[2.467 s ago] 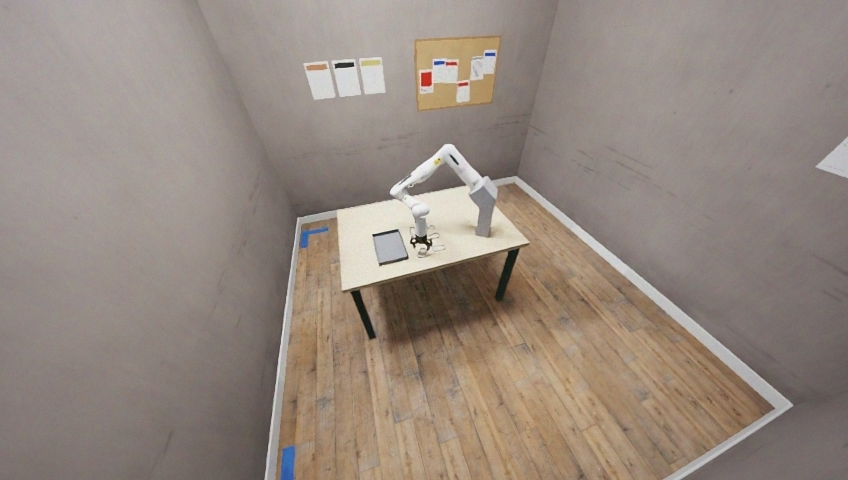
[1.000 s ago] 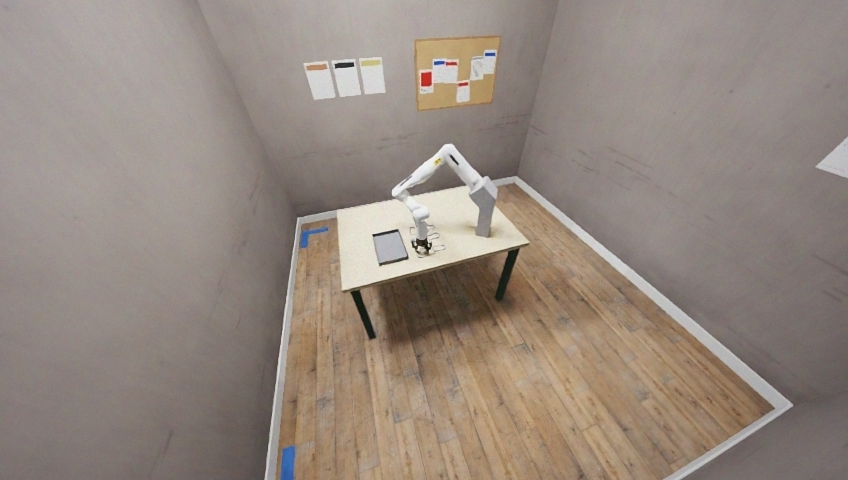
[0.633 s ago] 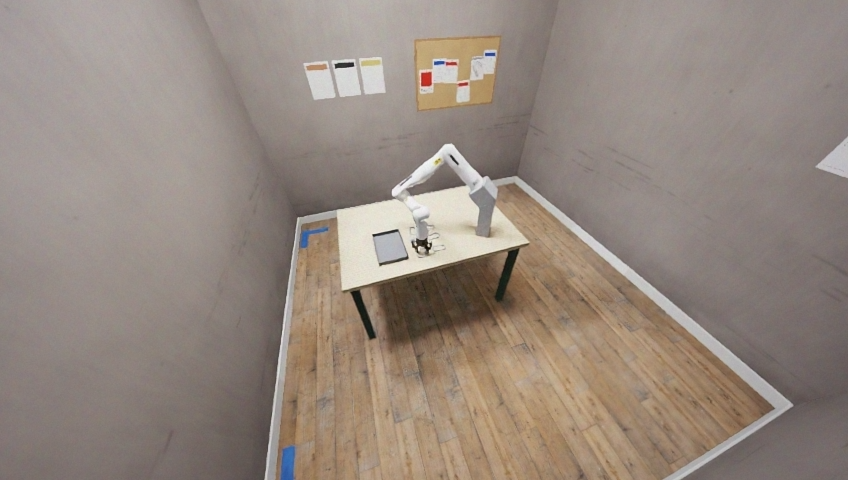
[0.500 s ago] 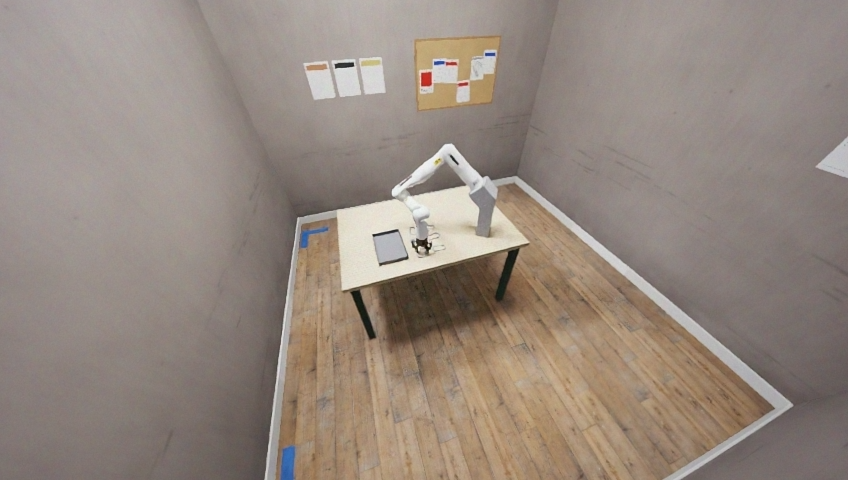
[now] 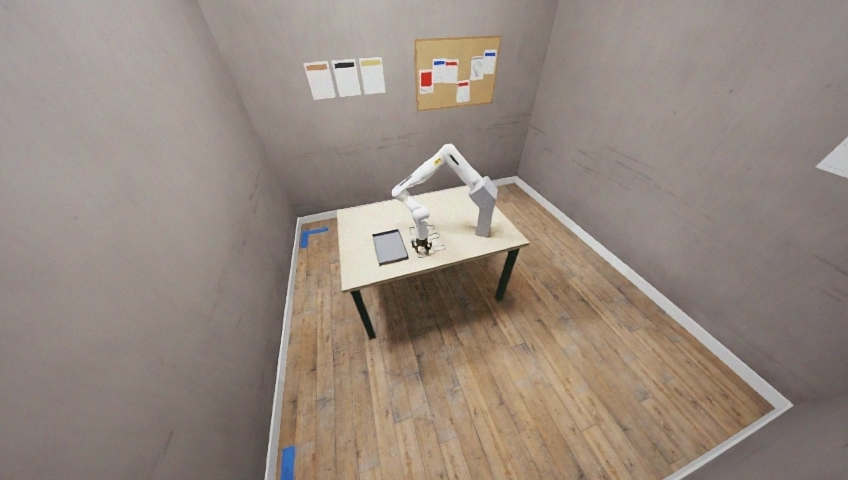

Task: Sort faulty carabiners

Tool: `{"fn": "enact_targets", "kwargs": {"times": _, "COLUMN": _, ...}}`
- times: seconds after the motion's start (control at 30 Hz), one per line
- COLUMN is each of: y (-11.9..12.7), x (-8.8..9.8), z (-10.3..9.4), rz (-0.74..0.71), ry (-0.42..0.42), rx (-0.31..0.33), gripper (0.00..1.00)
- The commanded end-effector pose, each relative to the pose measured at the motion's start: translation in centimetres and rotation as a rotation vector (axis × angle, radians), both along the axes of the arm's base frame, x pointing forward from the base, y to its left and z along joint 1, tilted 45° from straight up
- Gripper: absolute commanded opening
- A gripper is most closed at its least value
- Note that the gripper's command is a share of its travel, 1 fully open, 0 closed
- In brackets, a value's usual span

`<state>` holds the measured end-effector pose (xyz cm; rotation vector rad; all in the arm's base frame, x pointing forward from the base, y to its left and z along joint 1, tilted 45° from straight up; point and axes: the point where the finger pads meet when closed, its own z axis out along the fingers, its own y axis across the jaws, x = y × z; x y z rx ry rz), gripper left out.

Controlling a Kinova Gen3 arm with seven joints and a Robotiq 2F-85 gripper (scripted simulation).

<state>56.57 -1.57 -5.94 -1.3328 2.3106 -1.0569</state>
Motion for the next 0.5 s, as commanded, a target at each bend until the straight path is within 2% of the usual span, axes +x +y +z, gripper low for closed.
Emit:
{"fn": "enact_targets", "kwargs": {"times": 0.0, "y": 0.05, "x": 0.02, "z": 0.05, "rz": 0.001, "ry": -0.001, "rx": 0.000, "gripper": 0.75}}
{"fn": "enact_targets", "kwargs": {"times": 0.3, "y": 0.05, "x": 0.02, "z": 0.05, "rz": 0.001, "ry": -0.001, "rx": 0.000, "gripper": 0.75}}
{"fn": "enact_targets", "kwargs": {"times": 0.33, "y": 0.06, "x": 0.02, "z": 0.05, "rz": 0.001, "ry": -0.001, "rx": 0.000, "gripper": 0.71}}
{"fn": "enact_targets", "kwargs": {"times": 0.47, "y": 0.06, "x": 0.02, "z": 0.05, "rz": 0.001, "ry": -0.001, "rx": 0.000, "gripper": 0.71}}
